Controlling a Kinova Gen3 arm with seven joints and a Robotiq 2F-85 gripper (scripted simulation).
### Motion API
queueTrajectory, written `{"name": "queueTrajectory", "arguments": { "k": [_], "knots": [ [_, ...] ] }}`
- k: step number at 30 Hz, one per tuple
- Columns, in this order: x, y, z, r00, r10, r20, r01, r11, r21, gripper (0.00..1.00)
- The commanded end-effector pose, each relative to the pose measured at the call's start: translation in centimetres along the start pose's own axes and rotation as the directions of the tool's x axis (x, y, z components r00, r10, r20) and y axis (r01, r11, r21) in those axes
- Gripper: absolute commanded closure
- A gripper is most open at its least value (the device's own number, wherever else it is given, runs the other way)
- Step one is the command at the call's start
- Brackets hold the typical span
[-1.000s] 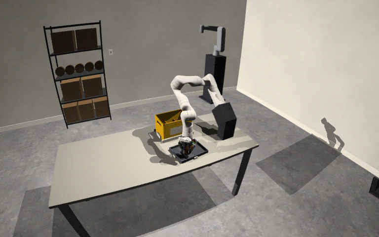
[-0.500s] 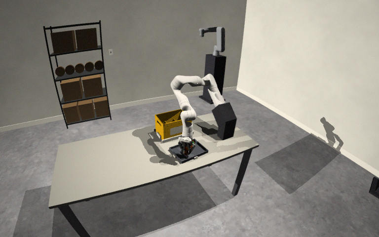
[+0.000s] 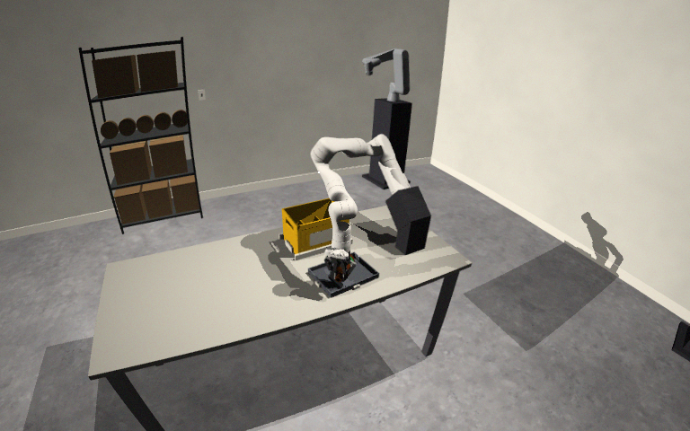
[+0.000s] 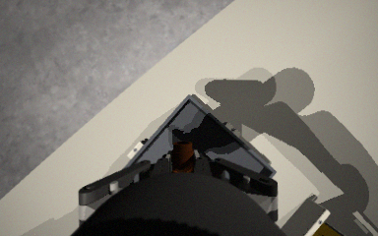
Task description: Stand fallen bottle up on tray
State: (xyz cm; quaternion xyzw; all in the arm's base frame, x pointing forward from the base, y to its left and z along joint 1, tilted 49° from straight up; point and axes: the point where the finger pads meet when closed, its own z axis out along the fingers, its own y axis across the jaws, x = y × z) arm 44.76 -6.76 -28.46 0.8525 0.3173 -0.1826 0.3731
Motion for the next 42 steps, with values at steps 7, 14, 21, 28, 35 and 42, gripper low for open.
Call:
{"name": "queueTrajectory", "arguments": {
  "k": [7,14,21,28,35,42],
  "knots": [
    [0.0,0.0,-0.1,1.0,0.0,-0.001,0.0,1.0,0.0,1.0],
    [0.0,0.0,-0.2,1.0,0.0,-0.001,0.0,1.0,0.0,1.0],
    [0.0,0.0,-0.3,1.0,0.0,-0.001,0.0,1.0,0.0,1.0],
    [0.0,0.0,-0.6,1.0,0.0,-0.001,0.0,1.0,0.0,1.0],
    [0.0,0.0,-1.1,1.0,0.0,-0.001,0.0,1.0,0.0,1.0],
    [0.0,0.0,-1.6,1.0,0.0,-0.001,0.0,1.0,0.0,1.0]
  ]
}}
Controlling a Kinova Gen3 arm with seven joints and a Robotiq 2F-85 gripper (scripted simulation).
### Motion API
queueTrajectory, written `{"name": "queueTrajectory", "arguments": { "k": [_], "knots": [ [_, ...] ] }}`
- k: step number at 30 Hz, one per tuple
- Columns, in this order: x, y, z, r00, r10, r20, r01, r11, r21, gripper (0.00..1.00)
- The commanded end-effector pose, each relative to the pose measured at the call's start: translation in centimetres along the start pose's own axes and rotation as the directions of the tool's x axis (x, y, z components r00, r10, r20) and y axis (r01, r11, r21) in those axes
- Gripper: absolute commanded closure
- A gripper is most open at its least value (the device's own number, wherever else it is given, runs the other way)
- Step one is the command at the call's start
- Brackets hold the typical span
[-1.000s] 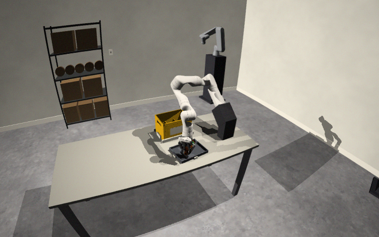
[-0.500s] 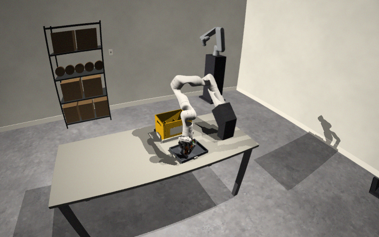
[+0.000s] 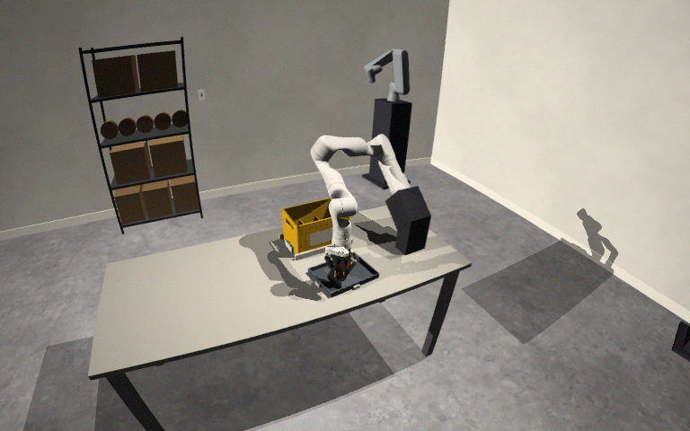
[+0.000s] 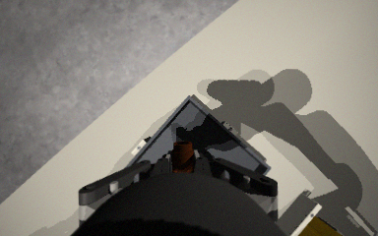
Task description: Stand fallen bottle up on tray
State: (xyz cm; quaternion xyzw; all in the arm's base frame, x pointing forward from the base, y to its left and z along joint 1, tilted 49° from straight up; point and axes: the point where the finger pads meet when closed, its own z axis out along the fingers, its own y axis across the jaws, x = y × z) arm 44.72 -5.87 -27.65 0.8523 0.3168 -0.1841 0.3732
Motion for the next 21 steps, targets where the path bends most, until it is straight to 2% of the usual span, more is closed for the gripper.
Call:
{"name": "queueTrajectory", "arguments": {
  "k": [1,21],
  "knots": [
    [0.2,0.1,-0.5,1.0,0.0,-0.004,0.0,1.0,-0.001,1.0],
    [0.1,0.1,-3.0,1.0,0.0,-0.004,0.0,1.0,-0.001,1.0]
  ]
}}
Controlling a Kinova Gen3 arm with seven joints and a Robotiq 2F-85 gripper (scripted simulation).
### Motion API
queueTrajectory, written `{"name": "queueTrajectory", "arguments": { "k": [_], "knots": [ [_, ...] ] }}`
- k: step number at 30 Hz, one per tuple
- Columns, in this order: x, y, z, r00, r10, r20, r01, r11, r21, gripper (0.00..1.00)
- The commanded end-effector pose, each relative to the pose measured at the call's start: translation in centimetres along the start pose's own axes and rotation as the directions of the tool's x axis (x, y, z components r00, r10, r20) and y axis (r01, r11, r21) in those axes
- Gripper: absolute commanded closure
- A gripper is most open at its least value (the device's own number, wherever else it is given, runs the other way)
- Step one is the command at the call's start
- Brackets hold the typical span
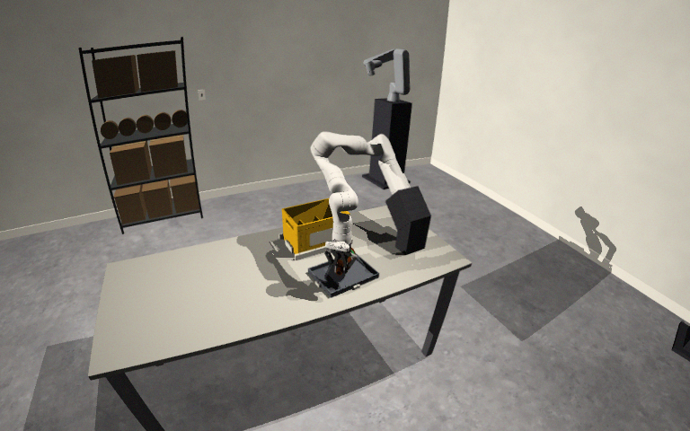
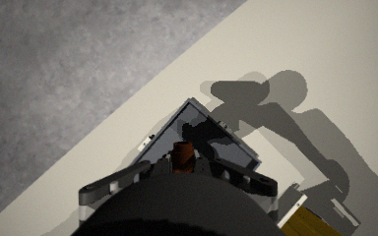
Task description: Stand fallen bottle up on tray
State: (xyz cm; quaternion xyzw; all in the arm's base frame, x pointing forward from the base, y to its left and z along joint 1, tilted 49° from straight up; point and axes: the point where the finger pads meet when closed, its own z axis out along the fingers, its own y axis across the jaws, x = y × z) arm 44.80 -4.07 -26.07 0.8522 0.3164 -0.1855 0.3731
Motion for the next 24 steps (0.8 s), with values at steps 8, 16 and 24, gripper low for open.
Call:
{"name": "queueTrajectory", "arguments": {
  "k": [8,16,24],
  "knots": [
    [0.2,0.1,-2.0,1.0,0.001,-0.007,-0.001,1.0,-0.002,1.0],
    [0.2,0.1,-3.1,1.0,0.001,-0.007,-0.001,1.0,-0.002,1.0],
    [0.2,0.1,-4.6,1.0,0.001,-0.007,-0.001,1.0,-0.002,1.0]
  ]
}}
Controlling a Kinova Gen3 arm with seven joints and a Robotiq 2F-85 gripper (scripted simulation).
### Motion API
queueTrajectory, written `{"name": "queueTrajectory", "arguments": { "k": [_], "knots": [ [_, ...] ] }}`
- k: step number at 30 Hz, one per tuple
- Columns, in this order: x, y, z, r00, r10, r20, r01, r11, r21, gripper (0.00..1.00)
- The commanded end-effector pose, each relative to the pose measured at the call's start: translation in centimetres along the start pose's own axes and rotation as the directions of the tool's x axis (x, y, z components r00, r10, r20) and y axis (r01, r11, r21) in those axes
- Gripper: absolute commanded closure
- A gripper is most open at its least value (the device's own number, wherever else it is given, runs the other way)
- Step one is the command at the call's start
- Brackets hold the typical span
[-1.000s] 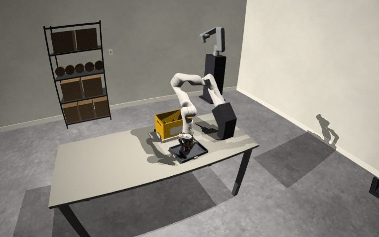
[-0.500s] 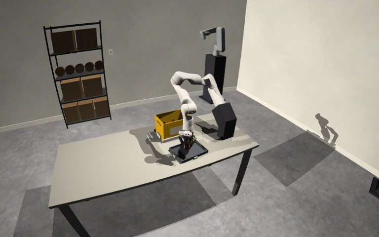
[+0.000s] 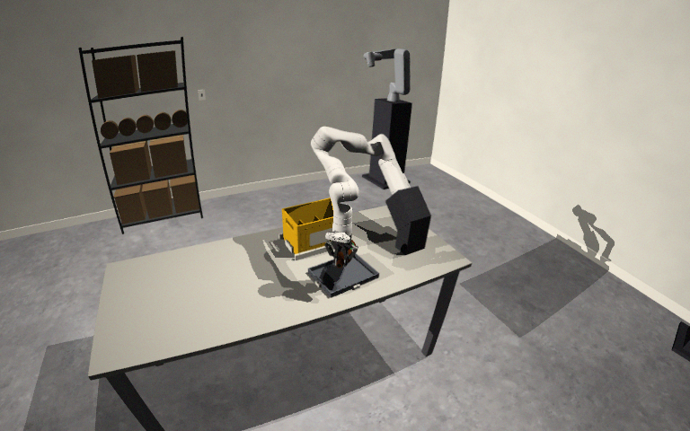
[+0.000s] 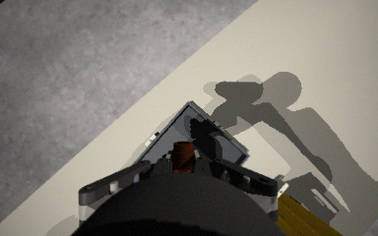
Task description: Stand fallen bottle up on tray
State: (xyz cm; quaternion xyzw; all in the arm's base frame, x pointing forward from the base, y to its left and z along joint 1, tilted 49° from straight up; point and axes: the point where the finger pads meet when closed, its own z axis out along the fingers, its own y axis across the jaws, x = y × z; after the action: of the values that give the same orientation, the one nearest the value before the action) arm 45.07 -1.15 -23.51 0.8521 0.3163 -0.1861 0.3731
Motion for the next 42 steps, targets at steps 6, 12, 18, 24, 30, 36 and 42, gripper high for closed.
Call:
{"name": "queueTrajectory", "arguments": {
  "k": [6,12,18,24,30,36,42],
  "knots": [
    [0.2,0.2,-1.5,1.0,0.001,-0.008,-0.001,1.0,-0.003,1.0],
    [0.2,0.1,-2.5,1.0,0.001,-0.008,-0.001,1.0,-0.003,1.0],
    [0.2,0.1,-3.6,1.0,0.001,-0.008,-0.001,1.0,-0.003,1.0],
    [0.2,0.1,-4.2,1.0,0.001,-0.008,-0.001,1.0,-0.003,1.0],
    [0.2,0.1,-5.1,1.0,0.001,-0.008,-0.001,1.0,-0.003,1.0],
    [0.2,0.1,-5.8,1.0,0.001,-0.008,-0.001,1.0,-0.003,1.0],
    [0.2,0.1,-6.4,1.0,0.001,-0.008,-0.001,1.0,-0.003,1.0]
  ]
}}
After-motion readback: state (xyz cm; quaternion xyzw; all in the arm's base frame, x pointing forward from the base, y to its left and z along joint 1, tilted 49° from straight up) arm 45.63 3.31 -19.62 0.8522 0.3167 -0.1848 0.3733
